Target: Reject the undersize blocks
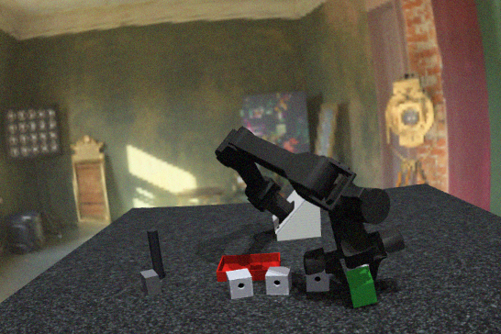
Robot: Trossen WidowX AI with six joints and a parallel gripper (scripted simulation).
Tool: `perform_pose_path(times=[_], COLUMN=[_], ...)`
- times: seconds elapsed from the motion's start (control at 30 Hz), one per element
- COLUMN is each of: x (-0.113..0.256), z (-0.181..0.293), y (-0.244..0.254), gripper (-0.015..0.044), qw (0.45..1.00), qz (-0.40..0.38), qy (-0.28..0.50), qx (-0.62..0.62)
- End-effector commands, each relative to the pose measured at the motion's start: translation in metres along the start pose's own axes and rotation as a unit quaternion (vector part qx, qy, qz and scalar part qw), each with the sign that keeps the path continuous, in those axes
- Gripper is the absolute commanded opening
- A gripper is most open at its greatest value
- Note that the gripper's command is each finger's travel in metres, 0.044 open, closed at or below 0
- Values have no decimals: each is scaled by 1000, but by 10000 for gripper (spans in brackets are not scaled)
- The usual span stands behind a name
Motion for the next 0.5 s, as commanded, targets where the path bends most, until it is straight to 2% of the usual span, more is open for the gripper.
perform_pose_path(times=[0.0,0.47], x=[6,6], z=[0,4], y=[2,3], gripper=[0,0], qw=[1000,1000], qz=[-5,-5], qy=[-6,-6], qx=[-2,-2])
Point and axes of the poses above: the point midway between the two fingers, 35 mm back from their tips, its own x axis back along the fingers, its own y axis across the jaws, z = x × y, the point moved 2 cm from there along x, back along the fingers, and after that the axes turned 4 degrees about x, right-handed, at the moved point
